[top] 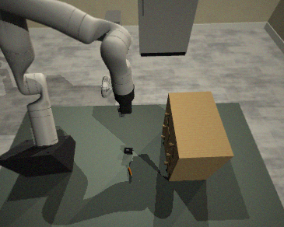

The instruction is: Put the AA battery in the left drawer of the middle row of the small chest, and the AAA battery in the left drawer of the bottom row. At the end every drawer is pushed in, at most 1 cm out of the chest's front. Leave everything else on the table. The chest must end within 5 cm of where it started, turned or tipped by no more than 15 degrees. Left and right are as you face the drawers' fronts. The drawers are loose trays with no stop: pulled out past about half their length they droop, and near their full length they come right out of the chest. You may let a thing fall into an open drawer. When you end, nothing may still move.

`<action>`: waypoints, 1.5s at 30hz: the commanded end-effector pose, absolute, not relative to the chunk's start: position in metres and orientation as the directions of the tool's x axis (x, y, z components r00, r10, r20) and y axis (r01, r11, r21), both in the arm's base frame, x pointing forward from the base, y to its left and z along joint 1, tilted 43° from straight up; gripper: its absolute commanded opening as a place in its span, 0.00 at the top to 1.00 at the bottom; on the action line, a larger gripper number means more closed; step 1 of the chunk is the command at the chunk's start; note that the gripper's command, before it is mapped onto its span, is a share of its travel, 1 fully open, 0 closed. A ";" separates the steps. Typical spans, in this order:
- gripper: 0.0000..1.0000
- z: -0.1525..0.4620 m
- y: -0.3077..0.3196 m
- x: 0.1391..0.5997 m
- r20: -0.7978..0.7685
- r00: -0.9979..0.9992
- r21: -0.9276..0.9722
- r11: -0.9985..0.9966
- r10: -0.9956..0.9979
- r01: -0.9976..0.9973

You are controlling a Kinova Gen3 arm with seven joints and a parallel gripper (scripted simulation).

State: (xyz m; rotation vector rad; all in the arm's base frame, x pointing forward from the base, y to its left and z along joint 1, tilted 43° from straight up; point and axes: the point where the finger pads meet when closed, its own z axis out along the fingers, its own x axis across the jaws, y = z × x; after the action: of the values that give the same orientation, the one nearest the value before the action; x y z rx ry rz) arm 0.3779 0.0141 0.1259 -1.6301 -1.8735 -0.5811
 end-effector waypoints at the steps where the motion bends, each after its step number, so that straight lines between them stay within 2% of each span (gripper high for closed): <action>1: 1.00 0.126 0.014 0.379 0.675 -0.083 -0.050 0.158 0.733 0.986; 36: 1.00 0.126 0.014 0.378 0.675 -0.083 -0.053 0.161 0.733 0.986; 45: 1.00 0.076 0.060 0.384 0.675 -0.083 -0.053 0.161 0.733 0.986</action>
State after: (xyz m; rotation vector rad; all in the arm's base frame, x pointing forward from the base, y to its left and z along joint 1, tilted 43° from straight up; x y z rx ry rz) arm 0.3890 0.0461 0.0833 -1.6607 -1.8752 -0.5874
